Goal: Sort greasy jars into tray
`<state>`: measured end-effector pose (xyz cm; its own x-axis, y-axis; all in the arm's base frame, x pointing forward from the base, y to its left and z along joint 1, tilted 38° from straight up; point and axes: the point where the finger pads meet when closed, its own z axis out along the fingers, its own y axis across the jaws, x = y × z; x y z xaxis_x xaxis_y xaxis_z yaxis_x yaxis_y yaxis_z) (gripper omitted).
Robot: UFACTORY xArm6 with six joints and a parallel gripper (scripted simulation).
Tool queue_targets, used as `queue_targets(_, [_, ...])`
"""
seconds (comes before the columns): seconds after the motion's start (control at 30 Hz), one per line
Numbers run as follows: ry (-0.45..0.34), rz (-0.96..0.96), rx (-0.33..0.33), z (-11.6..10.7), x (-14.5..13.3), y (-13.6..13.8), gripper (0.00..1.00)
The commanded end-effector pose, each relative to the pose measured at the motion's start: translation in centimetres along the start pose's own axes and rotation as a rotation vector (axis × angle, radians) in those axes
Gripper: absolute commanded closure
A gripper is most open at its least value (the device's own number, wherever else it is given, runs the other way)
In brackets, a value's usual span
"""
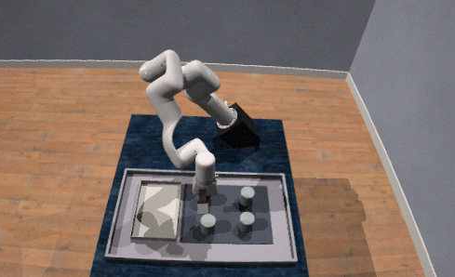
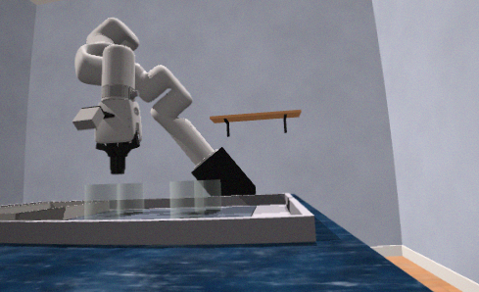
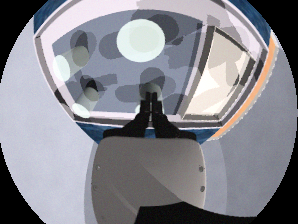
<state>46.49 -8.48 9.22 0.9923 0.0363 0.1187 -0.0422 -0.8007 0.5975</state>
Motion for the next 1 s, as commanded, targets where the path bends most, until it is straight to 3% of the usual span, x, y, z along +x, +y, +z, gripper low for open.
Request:
queue_targets(0.0, [0.006,0.002,-0.001,2.4,0.3,0.1,1.0])
queue_targets(0.1, [0.006,0.002,-0.001,3.9,0.3,0.1,1.0])
queue_targets(0.97, [0.006,0.002,-0.001,3.9,0.2,0.1,1.0])
